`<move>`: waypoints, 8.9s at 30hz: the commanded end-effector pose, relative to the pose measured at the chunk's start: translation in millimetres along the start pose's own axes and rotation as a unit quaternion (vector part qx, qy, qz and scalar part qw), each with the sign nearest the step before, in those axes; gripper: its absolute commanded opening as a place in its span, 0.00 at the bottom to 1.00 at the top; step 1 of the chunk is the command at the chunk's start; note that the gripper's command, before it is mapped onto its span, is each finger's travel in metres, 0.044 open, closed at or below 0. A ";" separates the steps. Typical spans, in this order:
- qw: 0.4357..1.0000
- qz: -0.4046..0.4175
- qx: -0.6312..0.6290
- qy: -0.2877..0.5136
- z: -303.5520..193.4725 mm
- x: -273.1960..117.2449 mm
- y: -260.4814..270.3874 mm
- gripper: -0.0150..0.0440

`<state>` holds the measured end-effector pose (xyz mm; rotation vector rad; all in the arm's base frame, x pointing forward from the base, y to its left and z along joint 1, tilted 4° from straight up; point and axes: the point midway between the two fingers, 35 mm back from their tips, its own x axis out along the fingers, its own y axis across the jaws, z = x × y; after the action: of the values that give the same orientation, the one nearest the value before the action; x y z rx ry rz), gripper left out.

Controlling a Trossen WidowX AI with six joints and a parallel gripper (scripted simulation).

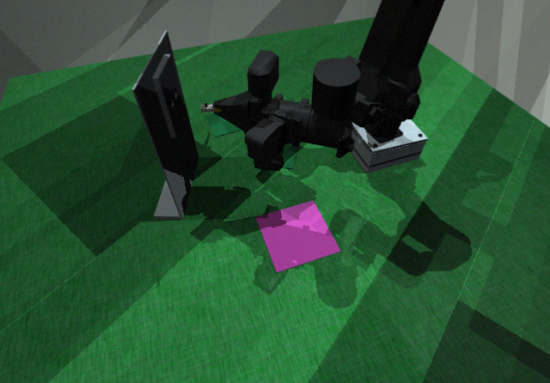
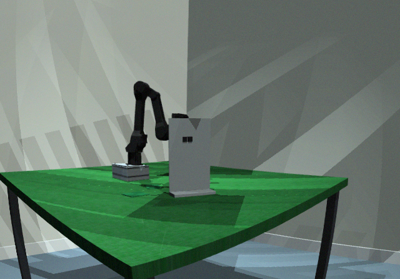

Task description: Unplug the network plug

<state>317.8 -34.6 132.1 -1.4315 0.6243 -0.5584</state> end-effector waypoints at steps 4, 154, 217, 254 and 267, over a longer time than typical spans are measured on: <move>1.000 0.000 0.002 0.000 -1.8 -5.1 0.2 0.25; 0.748 0.389 -0.248 -0.478 49.5 -130.4 157.0 0.25; 0.747 0.388 -0.248 -0.479 41.9 -134.5 141.1 0.52; 0.748 0.388 -0.248 -0.479 42.2 -133.1 97.9 0.52; 0.748 0.388 -0.248 -0.478 39.9 -134.1 79.0 0.52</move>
<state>245.2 91.2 54.6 -1.5264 0.4681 1.0606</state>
